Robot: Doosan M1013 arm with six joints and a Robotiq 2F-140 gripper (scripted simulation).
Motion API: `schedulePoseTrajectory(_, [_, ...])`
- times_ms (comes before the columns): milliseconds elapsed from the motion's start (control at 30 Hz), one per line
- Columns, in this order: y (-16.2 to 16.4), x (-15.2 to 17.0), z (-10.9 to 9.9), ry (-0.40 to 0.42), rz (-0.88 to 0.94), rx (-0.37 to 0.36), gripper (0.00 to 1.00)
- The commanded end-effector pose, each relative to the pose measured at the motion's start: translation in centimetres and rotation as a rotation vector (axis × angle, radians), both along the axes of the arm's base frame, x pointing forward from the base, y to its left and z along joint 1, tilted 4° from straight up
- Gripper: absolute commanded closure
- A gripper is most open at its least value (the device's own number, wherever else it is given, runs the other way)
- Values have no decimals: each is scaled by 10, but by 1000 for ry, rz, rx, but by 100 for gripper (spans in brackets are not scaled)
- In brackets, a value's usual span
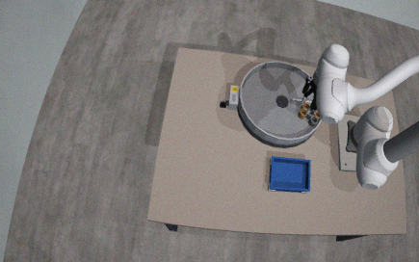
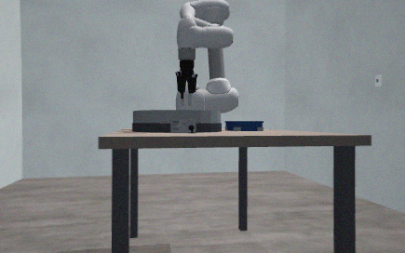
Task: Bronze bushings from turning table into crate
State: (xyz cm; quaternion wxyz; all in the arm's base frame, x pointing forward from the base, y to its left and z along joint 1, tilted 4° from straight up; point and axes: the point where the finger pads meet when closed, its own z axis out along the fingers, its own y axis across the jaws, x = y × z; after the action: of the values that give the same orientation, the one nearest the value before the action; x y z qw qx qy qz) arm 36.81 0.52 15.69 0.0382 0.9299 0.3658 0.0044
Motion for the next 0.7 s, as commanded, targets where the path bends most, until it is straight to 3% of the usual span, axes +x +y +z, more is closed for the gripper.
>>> schedulePoseTrajectory(0, [0, -3, -6, 9, 9, -1, 72])
schedulePoseTrajectory(667, [4, -5, -6, 9, 9, -1, 72])
